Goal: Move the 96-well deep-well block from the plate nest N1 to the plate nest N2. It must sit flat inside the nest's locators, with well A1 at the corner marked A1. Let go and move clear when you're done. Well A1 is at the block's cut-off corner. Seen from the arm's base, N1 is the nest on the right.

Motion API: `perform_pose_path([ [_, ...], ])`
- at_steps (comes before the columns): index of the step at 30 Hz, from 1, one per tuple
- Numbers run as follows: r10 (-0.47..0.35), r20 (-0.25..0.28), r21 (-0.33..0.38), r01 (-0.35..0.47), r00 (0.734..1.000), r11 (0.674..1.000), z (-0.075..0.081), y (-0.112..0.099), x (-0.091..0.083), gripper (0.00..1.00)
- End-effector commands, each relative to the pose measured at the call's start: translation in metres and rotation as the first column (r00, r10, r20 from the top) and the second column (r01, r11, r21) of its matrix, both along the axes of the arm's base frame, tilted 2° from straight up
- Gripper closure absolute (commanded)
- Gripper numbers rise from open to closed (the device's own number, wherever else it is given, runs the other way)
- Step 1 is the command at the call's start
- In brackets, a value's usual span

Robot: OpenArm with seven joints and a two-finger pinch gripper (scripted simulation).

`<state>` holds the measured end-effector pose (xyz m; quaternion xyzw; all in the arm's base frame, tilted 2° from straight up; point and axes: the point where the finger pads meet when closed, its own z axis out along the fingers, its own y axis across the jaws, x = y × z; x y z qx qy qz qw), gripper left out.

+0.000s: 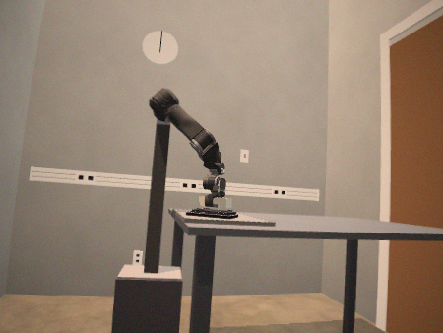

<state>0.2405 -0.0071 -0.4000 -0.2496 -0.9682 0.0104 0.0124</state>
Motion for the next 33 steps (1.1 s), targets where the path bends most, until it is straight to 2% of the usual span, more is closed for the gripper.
perform_pose_path([
  [1,0.001,0.003,-0.003,-0.001,1.0,1.0,0.0016,0.0,0.0009,1.0],
  [6,0.004,0.004,0.006,-0.004,1.0,1.0,-0.0033,0.0014,-0.0002,1.0],
  [33,0.004,0.004,0.006,-0.004,1.0,1.0,-0.0075,0.001,-0.0008,1.0],
])
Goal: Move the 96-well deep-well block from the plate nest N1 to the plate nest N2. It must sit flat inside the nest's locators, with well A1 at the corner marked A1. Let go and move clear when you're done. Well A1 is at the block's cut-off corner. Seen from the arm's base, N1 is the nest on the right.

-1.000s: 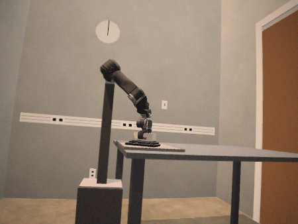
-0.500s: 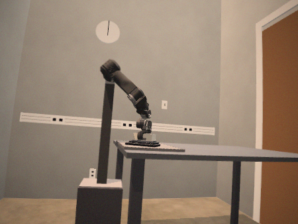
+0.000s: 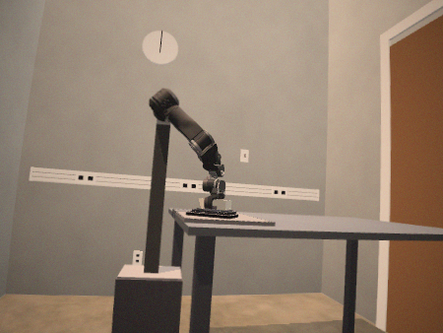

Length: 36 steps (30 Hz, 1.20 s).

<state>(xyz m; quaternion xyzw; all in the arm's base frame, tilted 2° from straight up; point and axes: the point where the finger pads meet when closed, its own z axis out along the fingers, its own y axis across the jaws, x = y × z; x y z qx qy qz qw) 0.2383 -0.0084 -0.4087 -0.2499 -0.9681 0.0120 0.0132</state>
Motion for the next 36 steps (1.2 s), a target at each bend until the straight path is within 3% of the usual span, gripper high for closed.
perform_pose_path([
  [1,0.004,0.006,0.009,-0.004,1.0,1.0,0.0011,0.0024,0.0015,1.0],
  [36,0.001,0.008,0.005,-0.001,1.0,1.0,0.0036,0.0027,0.0048,1.0],
])
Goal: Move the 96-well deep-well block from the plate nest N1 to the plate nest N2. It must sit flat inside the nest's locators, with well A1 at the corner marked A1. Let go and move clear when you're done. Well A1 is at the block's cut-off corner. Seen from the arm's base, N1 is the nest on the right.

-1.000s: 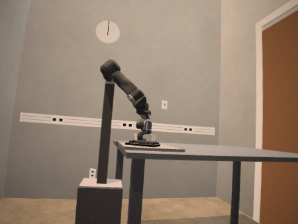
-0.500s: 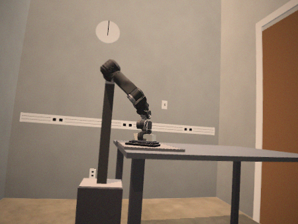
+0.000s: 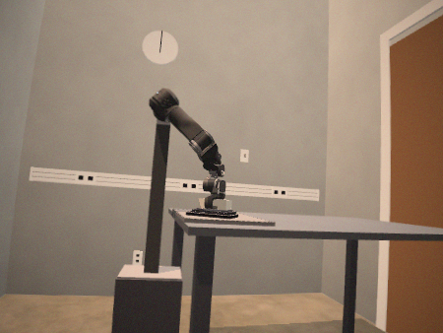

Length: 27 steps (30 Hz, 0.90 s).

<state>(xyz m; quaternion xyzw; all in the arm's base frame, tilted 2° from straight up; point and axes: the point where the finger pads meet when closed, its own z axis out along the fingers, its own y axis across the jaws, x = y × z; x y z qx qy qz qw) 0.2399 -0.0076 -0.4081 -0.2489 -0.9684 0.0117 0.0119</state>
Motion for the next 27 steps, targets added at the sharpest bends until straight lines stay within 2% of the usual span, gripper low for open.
perform_pose_path([
  [1,0.0,0.005,0.006,0.0,1.0,1.0,0.002,0.0018,0.0025,1.0],
  [5,0.001,0.004,0.008,-0.001,1.0,1.0,-0.0023,0.0013,0.0,1.0],
  [27,0.002,0.005,0.009,-0.002,1.0,1.0,-0.0043,0.0015,0.0008,1.0],
])
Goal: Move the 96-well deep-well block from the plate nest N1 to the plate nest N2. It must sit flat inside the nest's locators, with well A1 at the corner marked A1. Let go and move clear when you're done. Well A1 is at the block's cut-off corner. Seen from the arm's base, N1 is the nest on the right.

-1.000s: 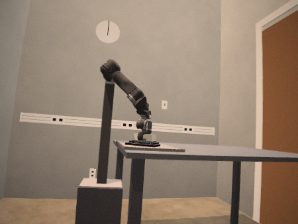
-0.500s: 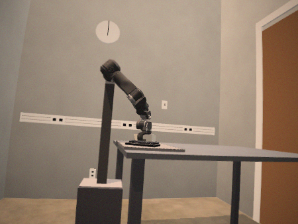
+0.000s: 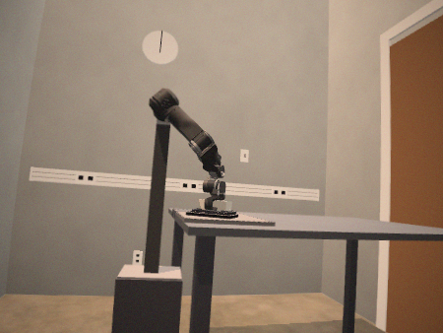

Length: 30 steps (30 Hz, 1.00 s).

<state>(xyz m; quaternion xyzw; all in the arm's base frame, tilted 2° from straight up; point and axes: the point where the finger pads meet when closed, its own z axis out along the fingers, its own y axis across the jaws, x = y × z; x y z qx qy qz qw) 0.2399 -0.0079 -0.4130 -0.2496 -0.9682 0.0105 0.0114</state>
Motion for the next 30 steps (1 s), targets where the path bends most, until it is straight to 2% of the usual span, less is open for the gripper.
perform_pose_path([
  [1,0.004,0.004,0.007,-0.004,1.0,1.0,0.0006,0.0018,0.0008,1.0],
  [7,0.004,0.004,0.007,-0.004,1.0,1.0,0.0006,0.0018,0.0008,1.0],
  [22,0.0,0.001,0.002,0.0,1.0,1.0,0.0005,0.0005,0.0004,0.5],
  [24,0.0,0.001,0.002,0.0,1.0,1.0,0.0005,0.0005,0.0004,0.5],
  [30,0.0,0.001,0.002,0.0,1.0,1.0,0.0005,0.0005,0.0003,0.3],
])
